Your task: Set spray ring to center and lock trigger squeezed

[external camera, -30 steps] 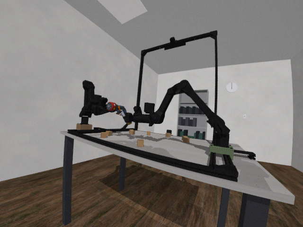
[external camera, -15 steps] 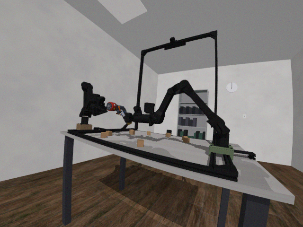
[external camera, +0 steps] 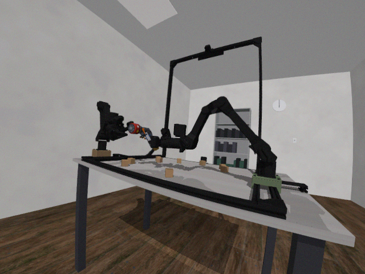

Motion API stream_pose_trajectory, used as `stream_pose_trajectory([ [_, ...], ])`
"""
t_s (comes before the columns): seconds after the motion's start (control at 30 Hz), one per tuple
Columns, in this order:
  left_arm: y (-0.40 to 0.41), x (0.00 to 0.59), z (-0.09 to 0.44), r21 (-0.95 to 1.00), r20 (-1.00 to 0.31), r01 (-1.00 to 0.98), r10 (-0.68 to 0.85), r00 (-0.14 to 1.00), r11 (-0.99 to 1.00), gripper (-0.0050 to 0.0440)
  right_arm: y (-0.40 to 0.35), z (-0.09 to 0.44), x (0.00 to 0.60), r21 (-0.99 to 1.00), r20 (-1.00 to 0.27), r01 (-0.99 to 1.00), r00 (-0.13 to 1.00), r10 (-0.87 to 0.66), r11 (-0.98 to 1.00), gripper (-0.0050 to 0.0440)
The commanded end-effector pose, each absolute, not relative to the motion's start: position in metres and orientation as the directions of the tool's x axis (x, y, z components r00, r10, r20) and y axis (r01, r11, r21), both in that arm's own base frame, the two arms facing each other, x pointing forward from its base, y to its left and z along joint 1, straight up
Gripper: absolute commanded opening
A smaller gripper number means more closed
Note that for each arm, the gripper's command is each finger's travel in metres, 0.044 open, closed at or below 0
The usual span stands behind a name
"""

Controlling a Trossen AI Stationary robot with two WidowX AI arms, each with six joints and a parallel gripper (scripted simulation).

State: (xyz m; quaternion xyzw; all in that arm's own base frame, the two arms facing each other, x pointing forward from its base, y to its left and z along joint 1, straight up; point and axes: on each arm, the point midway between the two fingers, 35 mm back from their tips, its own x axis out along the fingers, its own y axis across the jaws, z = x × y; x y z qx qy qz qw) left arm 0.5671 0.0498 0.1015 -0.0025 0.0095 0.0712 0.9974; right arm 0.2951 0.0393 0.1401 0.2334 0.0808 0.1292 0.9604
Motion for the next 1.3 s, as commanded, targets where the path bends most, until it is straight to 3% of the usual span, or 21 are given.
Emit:
stream_pose_trajectory([
  [0.0, 0.049, 0.568, 0.108, 0.0, 0.0, -0.139, 0.139, 0.99, 0.99, 0.0, 0.038, 0.138, 0.29, 0.504, -0.104, -0.203, 0.95, 0.293, 0.839, 0.04],
  [1.27, 0.049, 0.568, 0.108, 0.0, 0.0, -0.139, 0.139, 0.99, 0.99, 0.0, 0.027, 0.135, 0.258, 0.757, -0.138, -0.106, 0.938, 0.317, 0.645, 0.04],
])
